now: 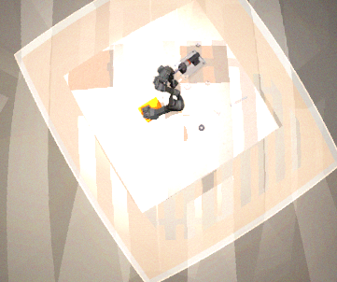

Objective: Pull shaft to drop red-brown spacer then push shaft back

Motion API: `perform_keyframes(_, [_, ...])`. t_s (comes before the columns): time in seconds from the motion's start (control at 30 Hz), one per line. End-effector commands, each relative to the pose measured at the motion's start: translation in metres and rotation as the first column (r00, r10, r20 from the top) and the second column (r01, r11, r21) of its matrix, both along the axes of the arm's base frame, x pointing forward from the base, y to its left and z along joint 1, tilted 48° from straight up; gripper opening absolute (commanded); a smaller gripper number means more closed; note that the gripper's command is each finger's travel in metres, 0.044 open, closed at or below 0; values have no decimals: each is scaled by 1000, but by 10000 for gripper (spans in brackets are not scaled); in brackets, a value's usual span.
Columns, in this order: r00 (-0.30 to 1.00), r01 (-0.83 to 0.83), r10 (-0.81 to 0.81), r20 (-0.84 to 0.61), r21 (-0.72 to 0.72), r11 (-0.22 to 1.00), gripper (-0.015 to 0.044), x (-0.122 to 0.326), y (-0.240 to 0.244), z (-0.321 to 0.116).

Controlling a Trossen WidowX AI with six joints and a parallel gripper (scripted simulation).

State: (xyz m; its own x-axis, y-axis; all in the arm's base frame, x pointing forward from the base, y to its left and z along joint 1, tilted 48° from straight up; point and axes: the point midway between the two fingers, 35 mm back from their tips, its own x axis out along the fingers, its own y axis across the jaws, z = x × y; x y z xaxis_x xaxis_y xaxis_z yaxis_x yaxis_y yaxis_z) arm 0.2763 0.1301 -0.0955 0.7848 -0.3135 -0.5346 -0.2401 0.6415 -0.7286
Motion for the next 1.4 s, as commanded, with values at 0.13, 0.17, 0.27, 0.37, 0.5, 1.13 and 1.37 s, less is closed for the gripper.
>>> perform_keyframes(0.13, [1000, 4, -4, 4, 2, 1000, 0, -1, -1, 1])
perform_keyframes(0.17, [1000, 4, -4, 4, 2, 1000, 0, -1, -1, 1])
perform_keyframes(0.27, [1000, 4, -4, 4, 2, 1000, 0, -1, -1, 1])
perform_keyframes(0.37, [1000, 4, -4, 4, 2, 1000, 0, -1, -1, 1])
perform_keyframes(0.5, [1000, 4, -4, 4, 2, 1000, 0, -2, -1, 1])
perform_keyframes(1.13, [1000, 4, -4, 4, 2, 1000, 0, -4, -1, 1])
perform_keyframes(1.37, [1000, 4, -4, 4, 2, 1000, 0, -4, -2, 1])
